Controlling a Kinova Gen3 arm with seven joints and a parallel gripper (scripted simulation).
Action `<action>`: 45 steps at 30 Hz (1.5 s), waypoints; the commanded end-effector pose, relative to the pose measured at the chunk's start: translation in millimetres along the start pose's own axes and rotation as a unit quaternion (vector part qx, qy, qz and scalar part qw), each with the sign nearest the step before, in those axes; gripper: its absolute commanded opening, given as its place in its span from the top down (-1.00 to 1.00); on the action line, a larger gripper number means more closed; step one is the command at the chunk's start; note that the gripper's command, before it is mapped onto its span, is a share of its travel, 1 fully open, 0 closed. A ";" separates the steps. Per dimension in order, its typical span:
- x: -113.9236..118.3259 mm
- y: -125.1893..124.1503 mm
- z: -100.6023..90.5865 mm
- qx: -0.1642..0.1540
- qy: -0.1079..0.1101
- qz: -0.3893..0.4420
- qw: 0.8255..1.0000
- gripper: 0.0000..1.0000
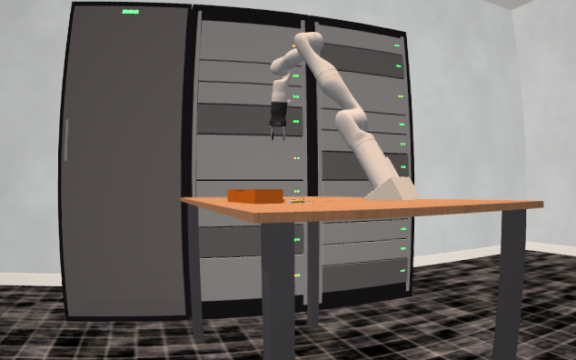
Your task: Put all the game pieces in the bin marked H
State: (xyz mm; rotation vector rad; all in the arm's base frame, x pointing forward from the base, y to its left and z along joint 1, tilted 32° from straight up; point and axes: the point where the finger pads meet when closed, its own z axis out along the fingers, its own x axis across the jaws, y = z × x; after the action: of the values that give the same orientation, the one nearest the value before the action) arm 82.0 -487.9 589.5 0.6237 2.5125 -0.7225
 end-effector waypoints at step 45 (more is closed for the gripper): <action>-23.3 98.6 105.0 -0.063 0.024 0.083 0.994 0.39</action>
State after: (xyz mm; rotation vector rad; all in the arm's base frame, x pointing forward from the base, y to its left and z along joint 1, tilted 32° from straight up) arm 167.8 -487.4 491.9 0.8203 2.4796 -0.5061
